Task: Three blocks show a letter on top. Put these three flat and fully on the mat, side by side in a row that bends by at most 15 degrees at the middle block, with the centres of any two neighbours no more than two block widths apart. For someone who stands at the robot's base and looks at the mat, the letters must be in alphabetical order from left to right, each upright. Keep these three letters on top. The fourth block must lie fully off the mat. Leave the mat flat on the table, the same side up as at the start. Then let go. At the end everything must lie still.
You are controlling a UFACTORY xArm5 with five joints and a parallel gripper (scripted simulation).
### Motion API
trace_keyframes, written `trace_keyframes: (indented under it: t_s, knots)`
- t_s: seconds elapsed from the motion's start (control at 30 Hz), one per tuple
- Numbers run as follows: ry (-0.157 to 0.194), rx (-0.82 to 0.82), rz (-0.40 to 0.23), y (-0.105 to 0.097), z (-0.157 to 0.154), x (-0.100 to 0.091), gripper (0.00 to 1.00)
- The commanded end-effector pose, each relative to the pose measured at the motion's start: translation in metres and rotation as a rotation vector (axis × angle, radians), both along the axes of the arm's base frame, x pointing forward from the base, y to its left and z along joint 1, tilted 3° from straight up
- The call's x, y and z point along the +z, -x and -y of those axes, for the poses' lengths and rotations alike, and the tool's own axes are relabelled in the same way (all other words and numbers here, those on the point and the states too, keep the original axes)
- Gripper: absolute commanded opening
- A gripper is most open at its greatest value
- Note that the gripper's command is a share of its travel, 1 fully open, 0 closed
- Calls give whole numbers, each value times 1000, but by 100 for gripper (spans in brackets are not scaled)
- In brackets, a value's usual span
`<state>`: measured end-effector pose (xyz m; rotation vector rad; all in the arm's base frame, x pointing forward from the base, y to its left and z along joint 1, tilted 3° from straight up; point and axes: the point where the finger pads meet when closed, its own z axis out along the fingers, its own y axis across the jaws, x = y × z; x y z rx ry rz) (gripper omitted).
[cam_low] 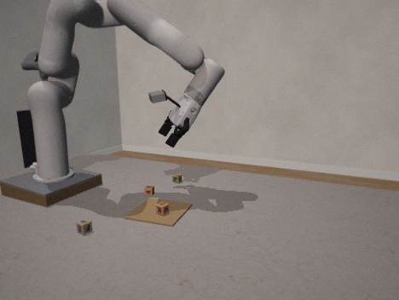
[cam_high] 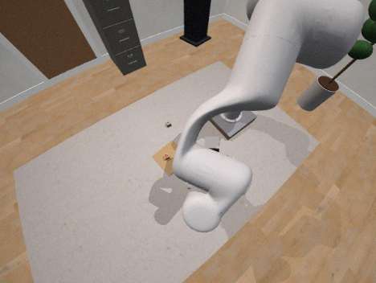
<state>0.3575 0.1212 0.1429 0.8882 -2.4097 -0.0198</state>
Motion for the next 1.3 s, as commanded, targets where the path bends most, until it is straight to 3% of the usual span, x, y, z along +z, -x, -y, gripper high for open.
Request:
trace_keyframes:
  t_s: [0.0,0.77,1.27]
  knots:
    - [-1,0,3,-1,0,1,100]
    - [14,-36,26,-2,0,-1,100]
    - [125,-354,207,-8,3,-20,100]
